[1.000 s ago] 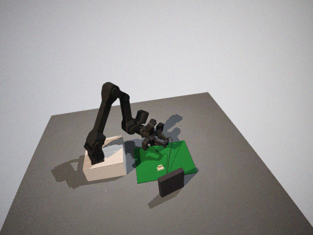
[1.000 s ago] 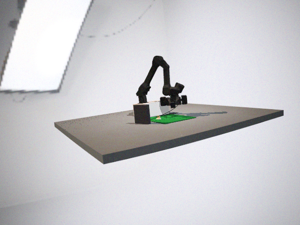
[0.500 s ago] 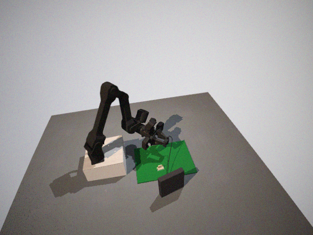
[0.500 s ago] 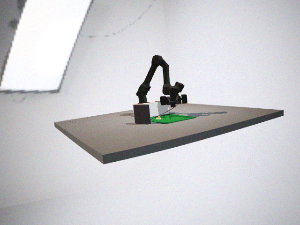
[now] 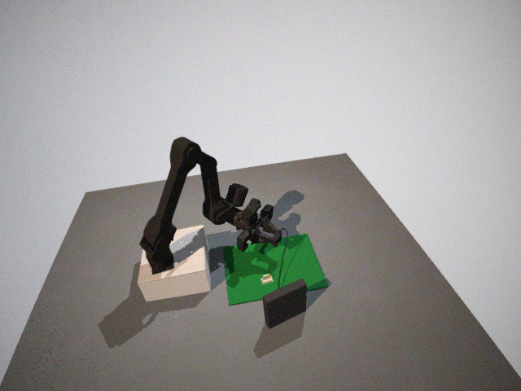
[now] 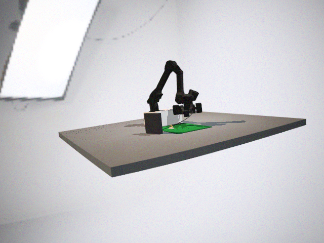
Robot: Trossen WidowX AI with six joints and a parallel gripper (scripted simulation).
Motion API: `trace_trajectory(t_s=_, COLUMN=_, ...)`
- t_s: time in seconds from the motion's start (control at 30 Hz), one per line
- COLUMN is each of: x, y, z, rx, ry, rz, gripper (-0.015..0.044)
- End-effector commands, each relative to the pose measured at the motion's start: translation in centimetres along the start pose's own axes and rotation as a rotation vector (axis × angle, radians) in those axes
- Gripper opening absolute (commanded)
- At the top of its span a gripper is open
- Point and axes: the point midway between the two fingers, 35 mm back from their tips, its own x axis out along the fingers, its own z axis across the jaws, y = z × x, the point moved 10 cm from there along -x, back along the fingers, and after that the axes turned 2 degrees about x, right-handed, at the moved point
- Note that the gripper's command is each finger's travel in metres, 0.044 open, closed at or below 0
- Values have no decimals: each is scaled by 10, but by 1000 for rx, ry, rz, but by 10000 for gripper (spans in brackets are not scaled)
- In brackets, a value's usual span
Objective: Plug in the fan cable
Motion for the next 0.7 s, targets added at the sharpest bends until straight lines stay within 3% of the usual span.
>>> trace_trajectory(t_s=0.0, x=2, y=4, z=-1, rx=-6, ry=-4, rz=4, gripper=0)
trace_trajectory(t_s=0.67, x=9, y=17, z=-3, rx=-6, ry=-4, rz=4, gripper=0)
